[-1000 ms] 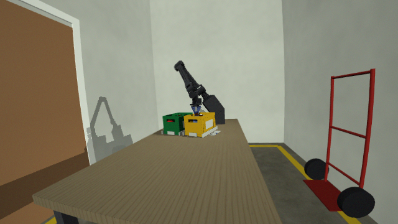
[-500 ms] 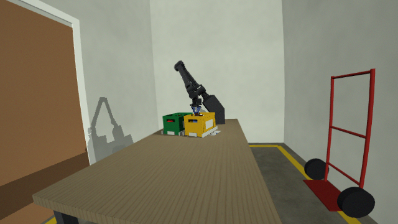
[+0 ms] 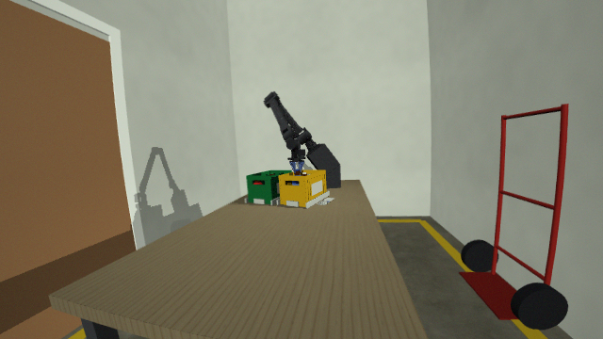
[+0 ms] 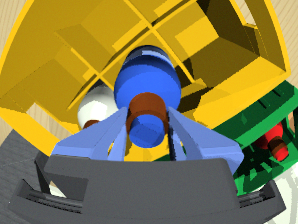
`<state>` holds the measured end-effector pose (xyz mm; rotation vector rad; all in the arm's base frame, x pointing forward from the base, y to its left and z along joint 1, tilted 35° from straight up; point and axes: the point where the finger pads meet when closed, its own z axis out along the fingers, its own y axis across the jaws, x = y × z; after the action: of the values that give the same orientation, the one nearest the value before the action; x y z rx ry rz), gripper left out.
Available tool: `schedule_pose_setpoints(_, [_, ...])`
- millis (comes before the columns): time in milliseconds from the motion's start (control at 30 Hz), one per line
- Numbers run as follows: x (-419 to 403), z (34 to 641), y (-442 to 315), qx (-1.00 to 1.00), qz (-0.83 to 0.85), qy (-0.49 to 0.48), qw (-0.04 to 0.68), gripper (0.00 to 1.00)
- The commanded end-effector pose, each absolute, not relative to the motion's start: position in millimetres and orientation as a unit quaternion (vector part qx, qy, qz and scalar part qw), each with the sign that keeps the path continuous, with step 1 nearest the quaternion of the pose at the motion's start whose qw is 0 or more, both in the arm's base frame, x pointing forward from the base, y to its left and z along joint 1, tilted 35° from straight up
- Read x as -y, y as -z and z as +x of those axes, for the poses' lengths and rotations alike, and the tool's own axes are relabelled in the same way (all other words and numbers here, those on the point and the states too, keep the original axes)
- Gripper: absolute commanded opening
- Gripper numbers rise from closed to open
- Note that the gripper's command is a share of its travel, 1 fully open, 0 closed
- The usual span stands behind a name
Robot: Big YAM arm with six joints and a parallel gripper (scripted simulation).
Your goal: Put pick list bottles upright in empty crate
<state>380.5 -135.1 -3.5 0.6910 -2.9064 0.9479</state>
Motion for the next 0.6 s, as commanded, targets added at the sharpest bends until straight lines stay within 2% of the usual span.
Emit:
schedule_pose_setpoints(0, [136.0,386.7,0.4,0.926,0.221,-0.305,-0.006,0.0])
schedule_pose_setpoints(567, [134.7,387.6,0.1,0.927,0.22,-0.305,-0.005,0.0])
